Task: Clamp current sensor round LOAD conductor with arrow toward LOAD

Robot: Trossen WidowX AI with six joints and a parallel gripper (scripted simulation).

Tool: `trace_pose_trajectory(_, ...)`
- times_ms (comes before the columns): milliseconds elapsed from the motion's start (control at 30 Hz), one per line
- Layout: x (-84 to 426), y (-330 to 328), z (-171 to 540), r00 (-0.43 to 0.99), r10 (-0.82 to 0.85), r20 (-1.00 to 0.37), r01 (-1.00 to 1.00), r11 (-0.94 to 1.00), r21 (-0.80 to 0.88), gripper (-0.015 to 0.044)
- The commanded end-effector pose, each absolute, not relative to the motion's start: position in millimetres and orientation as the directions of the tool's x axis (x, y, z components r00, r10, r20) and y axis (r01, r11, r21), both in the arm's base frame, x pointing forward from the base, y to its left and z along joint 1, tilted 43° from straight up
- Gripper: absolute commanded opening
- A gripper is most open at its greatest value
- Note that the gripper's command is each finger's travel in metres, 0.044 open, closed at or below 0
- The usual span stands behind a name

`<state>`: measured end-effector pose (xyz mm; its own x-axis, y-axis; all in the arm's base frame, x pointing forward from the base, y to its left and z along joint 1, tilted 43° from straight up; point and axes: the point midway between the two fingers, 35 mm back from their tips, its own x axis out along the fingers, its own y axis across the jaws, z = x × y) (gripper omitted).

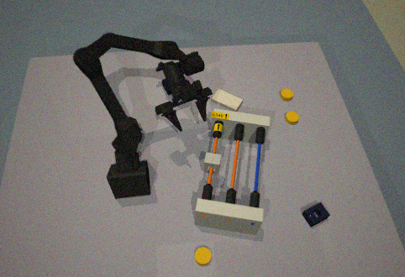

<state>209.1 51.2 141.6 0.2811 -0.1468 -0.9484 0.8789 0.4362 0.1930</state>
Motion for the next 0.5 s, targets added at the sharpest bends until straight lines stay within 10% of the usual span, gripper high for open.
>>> trace_pose_trajectory(0, 209, 52, 142, 0.280, -0.142, -0.949, 0.877, 0.439, 0.193, 0.0440)
trace_pose_trajectory(467, 211, 49, 137, 0.223, -0.118, -0.968, 0.898, 0.412, 0.156, 0.0440)
